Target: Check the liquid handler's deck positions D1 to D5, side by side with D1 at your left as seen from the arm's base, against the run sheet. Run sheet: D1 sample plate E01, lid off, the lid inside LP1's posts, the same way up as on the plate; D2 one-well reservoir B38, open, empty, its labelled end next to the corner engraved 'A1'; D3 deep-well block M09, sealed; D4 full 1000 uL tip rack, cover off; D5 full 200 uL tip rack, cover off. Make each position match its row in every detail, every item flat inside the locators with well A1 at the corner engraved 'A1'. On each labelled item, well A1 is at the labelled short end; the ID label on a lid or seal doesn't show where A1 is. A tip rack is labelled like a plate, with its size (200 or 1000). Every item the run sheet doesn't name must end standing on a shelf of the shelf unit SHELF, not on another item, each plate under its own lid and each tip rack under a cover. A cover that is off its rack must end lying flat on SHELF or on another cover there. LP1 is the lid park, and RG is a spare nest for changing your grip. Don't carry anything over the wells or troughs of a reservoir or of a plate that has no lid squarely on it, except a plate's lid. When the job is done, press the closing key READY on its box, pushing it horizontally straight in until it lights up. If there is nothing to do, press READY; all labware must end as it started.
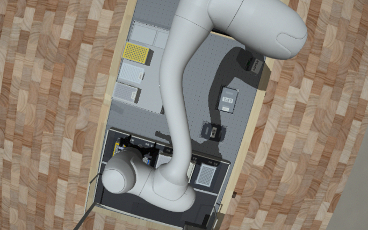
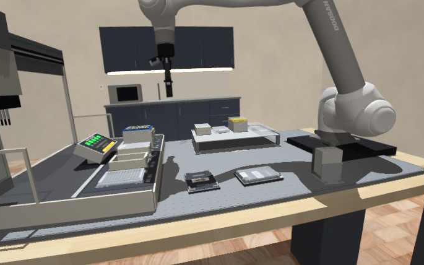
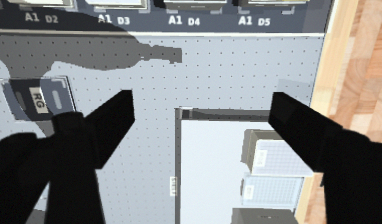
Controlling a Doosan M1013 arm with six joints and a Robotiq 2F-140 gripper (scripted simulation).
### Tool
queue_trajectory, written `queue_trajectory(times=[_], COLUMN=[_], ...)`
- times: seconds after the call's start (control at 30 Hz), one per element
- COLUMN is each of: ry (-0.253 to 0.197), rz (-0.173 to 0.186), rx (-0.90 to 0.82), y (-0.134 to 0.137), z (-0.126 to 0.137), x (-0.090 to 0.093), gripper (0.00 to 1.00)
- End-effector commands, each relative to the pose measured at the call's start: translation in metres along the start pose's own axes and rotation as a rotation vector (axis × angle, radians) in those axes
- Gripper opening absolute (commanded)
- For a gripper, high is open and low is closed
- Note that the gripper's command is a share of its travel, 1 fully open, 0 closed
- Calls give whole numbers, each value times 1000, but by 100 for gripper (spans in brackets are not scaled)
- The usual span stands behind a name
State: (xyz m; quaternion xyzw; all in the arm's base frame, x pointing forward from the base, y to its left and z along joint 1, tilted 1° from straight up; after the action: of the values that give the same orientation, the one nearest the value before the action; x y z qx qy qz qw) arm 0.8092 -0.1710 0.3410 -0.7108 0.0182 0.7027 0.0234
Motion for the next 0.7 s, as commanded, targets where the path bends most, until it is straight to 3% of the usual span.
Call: queue_trajectory(times=[0.0,0.13,0.3,0.67], ry=[0,0,4,0], rz=[-6,-6,-5,-7], rx=[-4,-4,-4,-7], y=[20,40,43,98], z=[-1,-1,-2,-2], x=[-1,-1,-2,-1], gripper=[79,79,79,79])
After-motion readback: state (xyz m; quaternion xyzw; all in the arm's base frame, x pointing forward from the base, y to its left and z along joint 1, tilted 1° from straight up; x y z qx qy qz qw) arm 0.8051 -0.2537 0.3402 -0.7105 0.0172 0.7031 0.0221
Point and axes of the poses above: the point where the finger pads meet when closed, its own x axis out along the fingers, its own y axis across the jaws, z = x × y, the point moved 5 cm from there along -x, back along the fingers, and after that the axes turned 1 degree about -x, right-handed, at the moved point
